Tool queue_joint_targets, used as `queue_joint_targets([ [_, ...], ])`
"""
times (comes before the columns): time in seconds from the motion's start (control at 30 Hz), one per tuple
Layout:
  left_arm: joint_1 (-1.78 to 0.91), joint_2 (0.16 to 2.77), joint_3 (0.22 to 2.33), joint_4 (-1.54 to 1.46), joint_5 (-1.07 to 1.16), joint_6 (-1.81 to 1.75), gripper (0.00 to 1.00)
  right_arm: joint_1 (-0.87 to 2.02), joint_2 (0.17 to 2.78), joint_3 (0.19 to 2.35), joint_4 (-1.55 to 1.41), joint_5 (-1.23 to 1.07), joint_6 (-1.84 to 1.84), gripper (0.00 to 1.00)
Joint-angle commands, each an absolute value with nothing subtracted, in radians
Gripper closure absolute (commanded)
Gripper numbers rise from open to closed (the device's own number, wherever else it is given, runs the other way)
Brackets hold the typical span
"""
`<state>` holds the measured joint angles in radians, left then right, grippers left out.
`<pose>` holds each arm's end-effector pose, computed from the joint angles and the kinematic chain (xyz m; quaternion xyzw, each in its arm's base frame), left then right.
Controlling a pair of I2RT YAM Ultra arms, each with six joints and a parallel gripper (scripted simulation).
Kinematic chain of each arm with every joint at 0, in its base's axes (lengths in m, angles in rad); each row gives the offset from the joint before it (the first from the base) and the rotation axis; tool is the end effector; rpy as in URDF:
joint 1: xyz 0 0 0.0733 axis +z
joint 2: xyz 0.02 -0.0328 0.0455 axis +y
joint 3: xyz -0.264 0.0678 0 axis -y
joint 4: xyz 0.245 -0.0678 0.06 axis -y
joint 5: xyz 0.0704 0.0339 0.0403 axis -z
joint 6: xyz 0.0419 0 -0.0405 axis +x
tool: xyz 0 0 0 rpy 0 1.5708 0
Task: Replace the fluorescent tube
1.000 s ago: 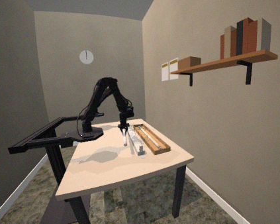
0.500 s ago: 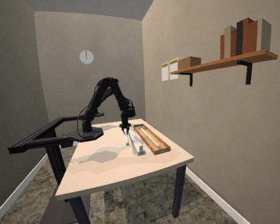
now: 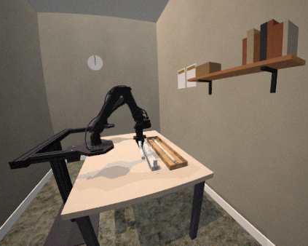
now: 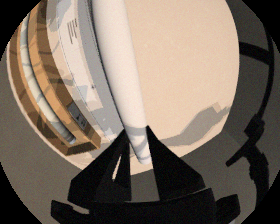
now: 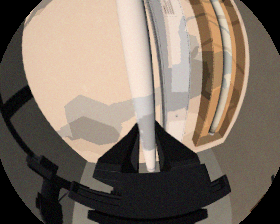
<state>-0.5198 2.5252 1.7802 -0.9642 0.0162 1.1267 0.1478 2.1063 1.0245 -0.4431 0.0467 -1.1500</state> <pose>0.3825 -0.2184 0.0382 -0.7312 -0.6786 0.0284 0.0636 0.3243 0.0474 0.0456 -0.6036 0.7966 -0.0315 0.0089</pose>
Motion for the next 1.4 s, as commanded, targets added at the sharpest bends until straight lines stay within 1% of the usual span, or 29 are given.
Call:
queue_joint_targets([
  [0.0, -0.526, 2.537, 1.819, -0.994, 0.043, 1.14, 0.89, 0.137, 2.117, 1.069, -0.459, 0.027, -1.166, 0.89],
  [0.2, -0.52, 2.552, 1.842, -1.004, 0.043, 1.14, 0.89, 0.128, 2.089, 1.092, -0.458, 0.027, -1.174, 0.89],
  [0.3, -0.497, 2.551, 1.854, -1.009, 0.043, 1.14, 0.89, 0.139, 2.141, 1.105, -0.457, 0.026, -1.176, 0.89],
  [0.53, -0.518, 2.547, 1.873, -1.016, 0.043, 1.14, 0.89, 0.127, 2.121, 1.122, -0.46, 0.026, -1.168, 0.89],
  [0.6, -0.494, 2.574, 1.889, -1.028, 0.044, 1.139, 0.89, 0.114, 2.153, 1.14, -0.476, 0.026, -1.196, 0.89],
  [0.73, -0.526, 2.543, 1.895, -1.025, 0.045, 1.14, 0.89, 0.141, 2.113, 1.144, -0.463, 0.025, -1.176, 0.89],
  [0.87, -0.509, 2.582, 1.9, -1.027, 0.046, 1.138, 0.89, 0.118, 2.114, 1.151, -0.473, 0.026, -1.193, 0.89],
  [1.1, -0.514, 2.535, 1.904, -1.028, 0.046, 1.139, 0.89, 0.132, 2.116, 1.153, -0.469, 0.025, -1.18, 0.89],
  [1.17, -0.508, 2.587, 1.91, -1.027, 0.047, 1.138, 0.89, 0.124, 2.117, 1.159, -0.471, 0.024, -1.181, 0.89],
  [1.37, -0.508, 2.537, 1.912, -1.028, 0.048, 1.139, 0.89, 0.124, 2.121, 1.158, -0.467, 0.024, -1.182, 0.89],
])
